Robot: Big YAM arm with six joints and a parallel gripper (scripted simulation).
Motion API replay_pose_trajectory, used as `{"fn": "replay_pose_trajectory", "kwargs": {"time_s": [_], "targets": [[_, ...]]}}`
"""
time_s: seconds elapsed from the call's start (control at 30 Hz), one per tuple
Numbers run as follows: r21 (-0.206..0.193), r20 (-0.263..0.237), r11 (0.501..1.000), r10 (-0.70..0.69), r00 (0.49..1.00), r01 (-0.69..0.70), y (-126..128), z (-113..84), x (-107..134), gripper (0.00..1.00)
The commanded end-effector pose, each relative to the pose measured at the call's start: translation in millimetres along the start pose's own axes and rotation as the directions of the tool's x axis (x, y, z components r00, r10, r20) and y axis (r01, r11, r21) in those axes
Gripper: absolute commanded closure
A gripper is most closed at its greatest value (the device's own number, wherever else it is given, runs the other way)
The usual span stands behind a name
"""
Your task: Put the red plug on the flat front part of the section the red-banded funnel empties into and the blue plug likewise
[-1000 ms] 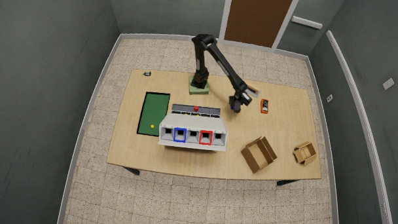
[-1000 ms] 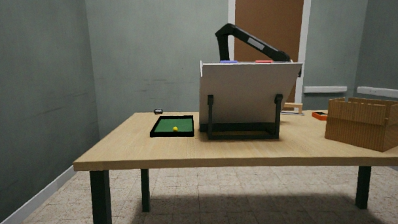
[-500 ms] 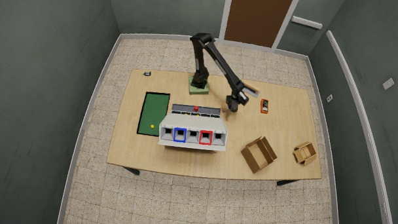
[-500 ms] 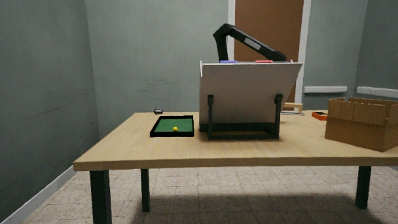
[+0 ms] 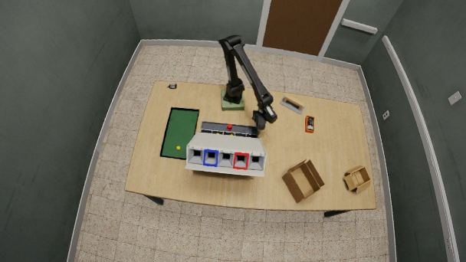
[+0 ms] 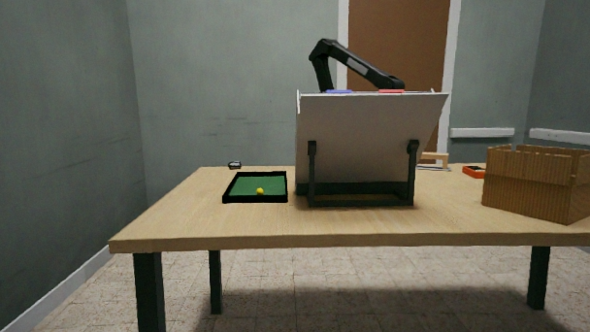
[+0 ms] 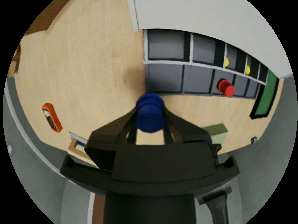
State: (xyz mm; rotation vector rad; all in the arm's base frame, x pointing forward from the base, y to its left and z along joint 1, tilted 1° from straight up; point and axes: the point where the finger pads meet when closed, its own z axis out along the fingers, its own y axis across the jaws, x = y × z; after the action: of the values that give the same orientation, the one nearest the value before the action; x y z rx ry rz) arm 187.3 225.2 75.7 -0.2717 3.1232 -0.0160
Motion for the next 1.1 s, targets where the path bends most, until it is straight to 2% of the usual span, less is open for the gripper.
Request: {"fn": "replay_pose_trajectory", "kwargs": {"time_s": [0.0,0.23,0.3,0.8,0.87,0.9,1.07], "targets": [[0.005,-0.005,1.0,-0.026,1.0,0.026,-31,-3.5,0,1.0],[0.004,-0.007,1.0,-0.026,1.0,0.026,-79,-3.1,0,1.0],[0.004,-0.007,1.0,-0.026,1.0,0.026,-79,-3.1,0,1.0],[0.001,-0.008,1.0,-0.026,1.0,0.026,-170,-2.8,-1,1.0],[0.001,-0.008,1.0,-0.026,1.0,0.026,-170,-2.8,-1,1.0],[0.002,-0.029,1.0,-0.026,0.999,0.026,-175,1.5,0,1.0],[0.0,-0.024,1.0,-0.026,0.999,0.026,-199,0.5,-1,1.0]]}}
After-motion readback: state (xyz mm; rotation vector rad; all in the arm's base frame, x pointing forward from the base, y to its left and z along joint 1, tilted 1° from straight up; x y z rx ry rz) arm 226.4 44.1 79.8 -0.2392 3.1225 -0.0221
